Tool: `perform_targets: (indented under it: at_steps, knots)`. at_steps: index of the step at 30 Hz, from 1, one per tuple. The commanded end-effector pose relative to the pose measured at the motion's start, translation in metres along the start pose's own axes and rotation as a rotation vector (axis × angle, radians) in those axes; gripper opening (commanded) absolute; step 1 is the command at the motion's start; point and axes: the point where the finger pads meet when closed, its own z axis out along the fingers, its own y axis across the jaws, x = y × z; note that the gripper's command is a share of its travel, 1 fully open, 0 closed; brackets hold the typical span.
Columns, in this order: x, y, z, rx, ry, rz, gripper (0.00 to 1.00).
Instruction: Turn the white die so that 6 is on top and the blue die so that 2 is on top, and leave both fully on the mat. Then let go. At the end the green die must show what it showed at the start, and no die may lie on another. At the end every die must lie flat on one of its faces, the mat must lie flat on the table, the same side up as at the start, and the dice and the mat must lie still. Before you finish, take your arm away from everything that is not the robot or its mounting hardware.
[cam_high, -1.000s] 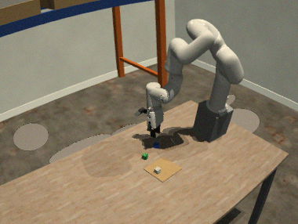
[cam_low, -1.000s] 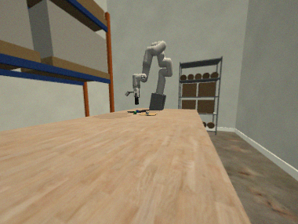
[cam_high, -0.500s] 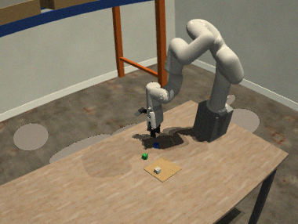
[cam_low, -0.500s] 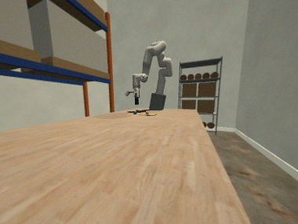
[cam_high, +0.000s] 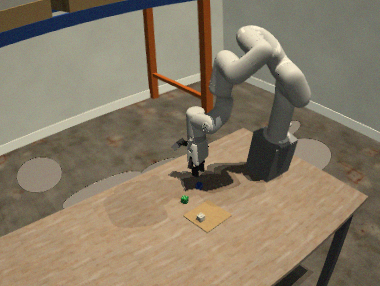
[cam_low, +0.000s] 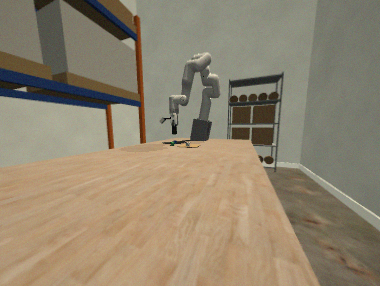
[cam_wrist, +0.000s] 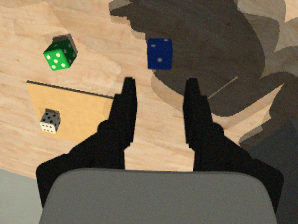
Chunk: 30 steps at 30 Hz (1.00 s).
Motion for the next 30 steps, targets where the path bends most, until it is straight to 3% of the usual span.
perform_targets:
  at_steps: [1,30]
  knots:
    - [0.001,-0.001,0.003,0.003,0.002,0.0,0.42]
    - [0.001,-0.001,0.039,0.003,0.002,0.0,0.42]
